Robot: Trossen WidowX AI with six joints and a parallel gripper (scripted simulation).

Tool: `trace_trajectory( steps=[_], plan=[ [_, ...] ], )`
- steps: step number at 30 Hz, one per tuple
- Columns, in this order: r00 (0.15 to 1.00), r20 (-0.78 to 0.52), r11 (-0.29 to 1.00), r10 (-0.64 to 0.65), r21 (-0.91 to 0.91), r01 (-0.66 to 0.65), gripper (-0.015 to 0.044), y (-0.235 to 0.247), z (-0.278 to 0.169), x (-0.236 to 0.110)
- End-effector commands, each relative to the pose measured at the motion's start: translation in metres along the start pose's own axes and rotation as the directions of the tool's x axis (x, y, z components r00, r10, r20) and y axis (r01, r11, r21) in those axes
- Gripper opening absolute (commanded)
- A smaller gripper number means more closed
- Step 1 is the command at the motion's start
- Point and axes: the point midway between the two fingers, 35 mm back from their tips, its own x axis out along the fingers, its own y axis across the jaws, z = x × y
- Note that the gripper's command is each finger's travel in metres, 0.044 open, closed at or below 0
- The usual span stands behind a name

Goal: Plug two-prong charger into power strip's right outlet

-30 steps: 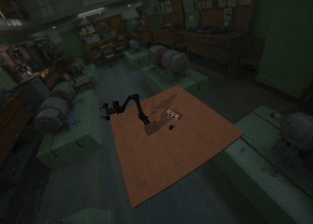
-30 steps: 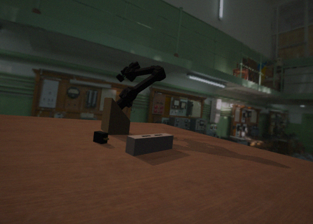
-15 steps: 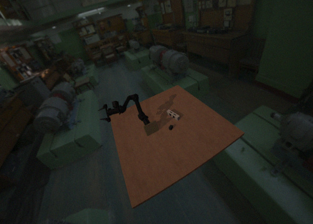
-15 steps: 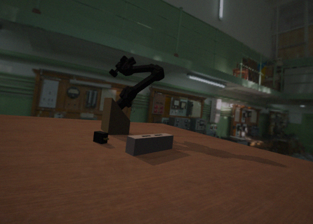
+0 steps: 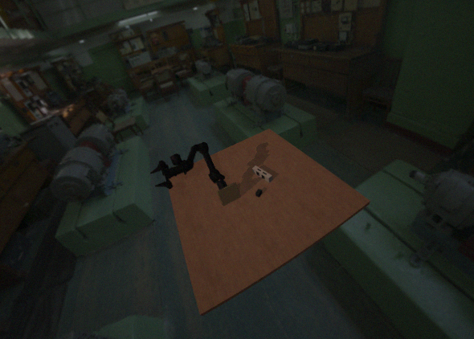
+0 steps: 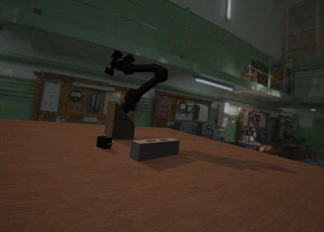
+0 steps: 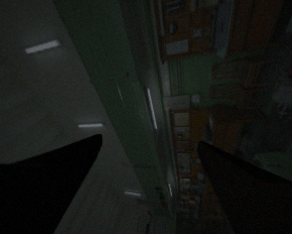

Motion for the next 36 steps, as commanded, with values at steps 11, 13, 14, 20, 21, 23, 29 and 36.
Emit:
trace_trajectory(
  steps=[11,13,14,20,21,23,29,36],
  plan=[
    [0.969,-0.246,0.985,-0.011,-0.172,-0.033,0.044,0.008,-0.089,-0.022],
    [0.963,-0.268,0.984,-0.01,-0.176,-0.039,0.044,0.01,-0.098,-0.027],
    [0.96,-0.279,0.981,-0.012,-0.188,-0.043,0.044,0.01,-0.102,-0.028],
    [0.928,-0.373,0.949,-0.018,-0.3,-0.103,0.044,0.01,-0.133,-0.046],
    [0.919,-0.394,0.941,-0.021,-0.319,-0.115,0.044,0.009,-0.14,-0.049],
    [0.9,-0.436,0.924,-0.029,-0.355,-0.142,0.044,0.008,-0.154,-0.056],
    [0.831,-0.553,0.861,-0.058,-0.449,-0.239,0.044,0.005,-0.195,-0.078],
    [0.734,-0.672,0.767,-0.099,-0.521,-0.374,0.044,-0.001,-0.238,-0.11]
  ],
)
